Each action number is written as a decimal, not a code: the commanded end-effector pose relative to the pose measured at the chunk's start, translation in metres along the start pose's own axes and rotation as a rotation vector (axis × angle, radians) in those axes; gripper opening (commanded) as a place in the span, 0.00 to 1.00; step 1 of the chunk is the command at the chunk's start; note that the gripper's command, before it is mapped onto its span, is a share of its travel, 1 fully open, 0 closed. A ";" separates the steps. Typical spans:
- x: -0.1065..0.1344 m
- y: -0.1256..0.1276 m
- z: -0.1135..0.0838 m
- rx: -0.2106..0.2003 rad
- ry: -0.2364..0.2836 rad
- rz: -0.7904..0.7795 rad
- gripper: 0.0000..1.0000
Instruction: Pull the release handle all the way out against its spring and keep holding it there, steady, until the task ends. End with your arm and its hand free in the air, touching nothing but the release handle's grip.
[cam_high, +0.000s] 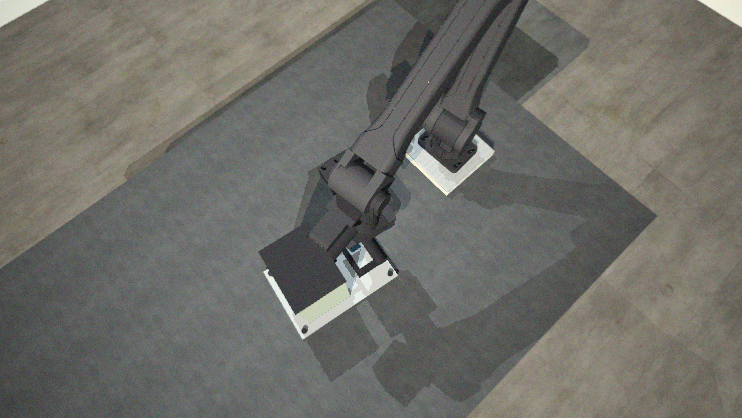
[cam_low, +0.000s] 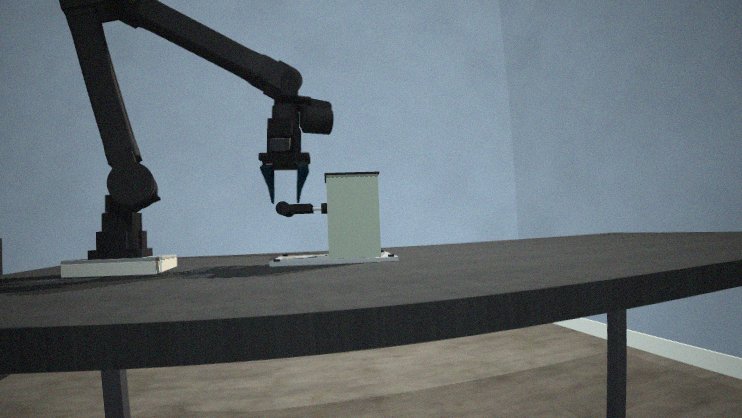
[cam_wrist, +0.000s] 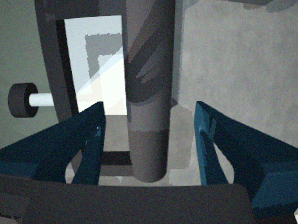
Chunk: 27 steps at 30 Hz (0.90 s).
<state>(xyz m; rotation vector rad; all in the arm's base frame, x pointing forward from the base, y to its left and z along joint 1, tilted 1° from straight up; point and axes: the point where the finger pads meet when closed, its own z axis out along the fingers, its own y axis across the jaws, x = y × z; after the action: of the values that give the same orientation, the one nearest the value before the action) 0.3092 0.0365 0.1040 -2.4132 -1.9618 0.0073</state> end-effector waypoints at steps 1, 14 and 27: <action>0.008 0.009 -0.003 -0.013 0.008 -0.006 0.52; 0.008 0.009 0.005 -0.013 0.008 -0.006 0.52; 0.008 0.009 0.013 -0.013 0.008 -0.006 0.52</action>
<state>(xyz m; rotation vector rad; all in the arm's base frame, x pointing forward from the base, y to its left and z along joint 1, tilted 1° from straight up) 0.3154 0.0371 0.0950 -2.4196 -1.9674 -0.0129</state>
